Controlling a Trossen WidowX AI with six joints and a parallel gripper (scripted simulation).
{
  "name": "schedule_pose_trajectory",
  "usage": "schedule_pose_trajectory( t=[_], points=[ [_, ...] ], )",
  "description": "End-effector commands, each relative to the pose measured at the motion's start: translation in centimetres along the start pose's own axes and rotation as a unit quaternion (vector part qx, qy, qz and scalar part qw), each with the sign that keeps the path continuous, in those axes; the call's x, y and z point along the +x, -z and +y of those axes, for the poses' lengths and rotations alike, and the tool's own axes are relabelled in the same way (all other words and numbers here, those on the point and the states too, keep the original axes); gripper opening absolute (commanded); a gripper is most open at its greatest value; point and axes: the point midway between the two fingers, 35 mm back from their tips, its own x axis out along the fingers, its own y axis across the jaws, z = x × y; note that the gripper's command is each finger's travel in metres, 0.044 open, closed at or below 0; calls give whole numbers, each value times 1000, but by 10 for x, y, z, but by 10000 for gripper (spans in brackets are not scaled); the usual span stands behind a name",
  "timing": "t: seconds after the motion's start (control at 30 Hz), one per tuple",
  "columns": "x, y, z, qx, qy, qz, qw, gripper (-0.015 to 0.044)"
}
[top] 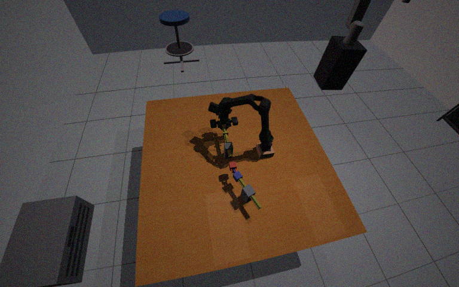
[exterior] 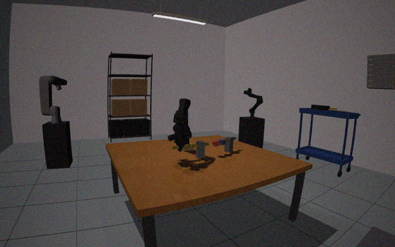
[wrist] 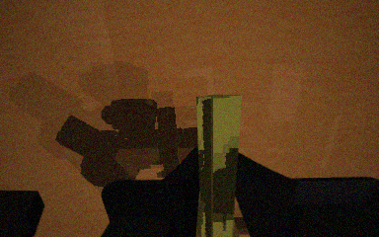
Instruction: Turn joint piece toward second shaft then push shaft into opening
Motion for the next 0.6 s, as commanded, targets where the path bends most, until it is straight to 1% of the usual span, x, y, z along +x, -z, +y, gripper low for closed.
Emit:
schedule_pose_trajectory(
  t=[0.0,0.57],
  points=[
    [2,7,0,1,0,-1,1000,0],
    [2,34,0,1,0,0,1000,0]
  ],
)
